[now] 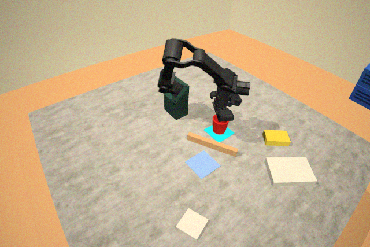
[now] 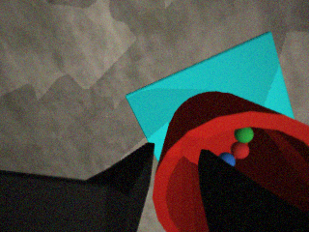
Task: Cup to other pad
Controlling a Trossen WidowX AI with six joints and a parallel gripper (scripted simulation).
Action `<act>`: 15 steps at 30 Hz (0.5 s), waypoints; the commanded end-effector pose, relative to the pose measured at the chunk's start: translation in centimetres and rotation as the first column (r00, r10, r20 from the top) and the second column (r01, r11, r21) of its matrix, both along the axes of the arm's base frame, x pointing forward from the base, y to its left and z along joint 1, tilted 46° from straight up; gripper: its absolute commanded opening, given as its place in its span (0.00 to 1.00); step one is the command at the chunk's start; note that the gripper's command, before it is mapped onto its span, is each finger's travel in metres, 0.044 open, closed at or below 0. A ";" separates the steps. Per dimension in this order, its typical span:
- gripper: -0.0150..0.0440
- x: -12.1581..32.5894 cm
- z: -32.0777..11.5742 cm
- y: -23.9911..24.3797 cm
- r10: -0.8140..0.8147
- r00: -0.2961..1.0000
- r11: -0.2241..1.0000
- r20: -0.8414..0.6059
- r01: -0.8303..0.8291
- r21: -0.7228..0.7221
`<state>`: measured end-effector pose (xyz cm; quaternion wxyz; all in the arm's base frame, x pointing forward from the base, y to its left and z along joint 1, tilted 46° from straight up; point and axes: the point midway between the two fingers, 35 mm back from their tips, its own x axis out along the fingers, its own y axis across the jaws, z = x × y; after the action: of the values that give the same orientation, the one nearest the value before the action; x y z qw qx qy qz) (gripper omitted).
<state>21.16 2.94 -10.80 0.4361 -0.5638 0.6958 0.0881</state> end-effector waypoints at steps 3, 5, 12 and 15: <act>0.47 0.1 0.3 0.4 0.000 1.000 1.000 0.001 0.000 0.001; 0.47 0.1 0.5 0.6 0.000 1.000 1.000 0.000 0.000 0.001; 0.47 0.0 1.3 1.4 0.002 1.000 1.000 -0.001 -0.002 0.000; 0.47 0.0 1.6 1.7 0.002 1.000 1.000 -0.002 -0.002 0.000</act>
<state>20.92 3.97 -9.71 0.4277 -0.5678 0.6977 0.0886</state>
